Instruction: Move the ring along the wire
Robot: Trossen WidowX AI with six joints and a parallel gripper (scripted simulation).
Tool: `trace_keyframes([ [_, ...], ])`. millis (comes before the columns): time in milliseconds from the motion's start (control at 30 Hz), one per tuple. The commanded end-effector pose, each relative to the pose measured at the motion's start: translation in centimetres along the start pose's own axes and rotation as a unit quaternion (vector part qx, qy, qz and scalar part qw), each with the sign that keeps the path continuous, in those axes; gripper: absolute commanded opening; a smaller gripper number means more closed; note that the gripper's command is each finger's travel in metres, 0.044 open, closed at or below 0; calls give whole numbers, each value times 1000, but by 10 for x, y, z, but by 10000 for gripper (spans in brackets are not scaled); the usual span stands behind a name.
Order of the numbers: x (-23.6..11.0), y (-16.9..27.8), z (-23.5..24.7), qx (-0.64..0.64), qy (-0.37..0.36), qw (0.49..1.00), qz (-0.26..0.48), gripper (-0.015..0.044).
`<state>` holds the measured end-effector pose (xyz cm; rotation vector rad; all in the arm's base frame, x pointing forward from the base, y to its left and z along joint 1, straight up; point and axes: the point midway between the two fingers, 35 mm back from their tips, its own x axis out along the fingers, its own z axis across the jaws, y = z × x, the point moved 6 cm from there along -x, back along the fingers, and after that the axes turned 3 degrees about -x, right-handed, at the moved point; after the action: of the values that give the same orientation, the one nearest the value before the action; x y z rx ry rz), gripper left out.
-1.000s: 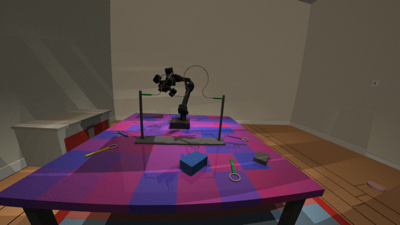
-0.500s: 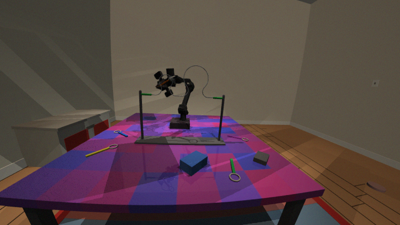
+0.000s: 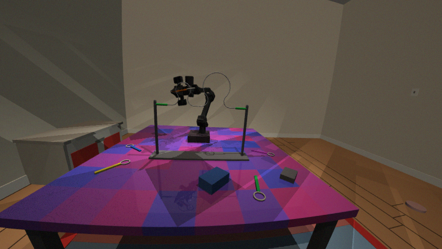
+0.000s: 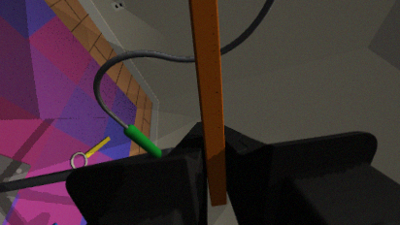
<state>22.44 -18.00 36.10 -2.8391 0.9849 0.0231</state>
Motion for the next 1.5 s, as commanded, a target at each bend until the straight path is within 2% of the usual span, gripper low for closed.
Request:
trace_keyframes([
  [0, 0, 1, -1, -39, 20, 999, 4, -150],
  [800, -1, -1, -13, -241, 132, 961, 8, -150],
  [1133, 2, 4, -8, -253, 137, 958, 8, -150],
  [1467, 7, 12, 8, -204, 108, 973, 8, -150],
])
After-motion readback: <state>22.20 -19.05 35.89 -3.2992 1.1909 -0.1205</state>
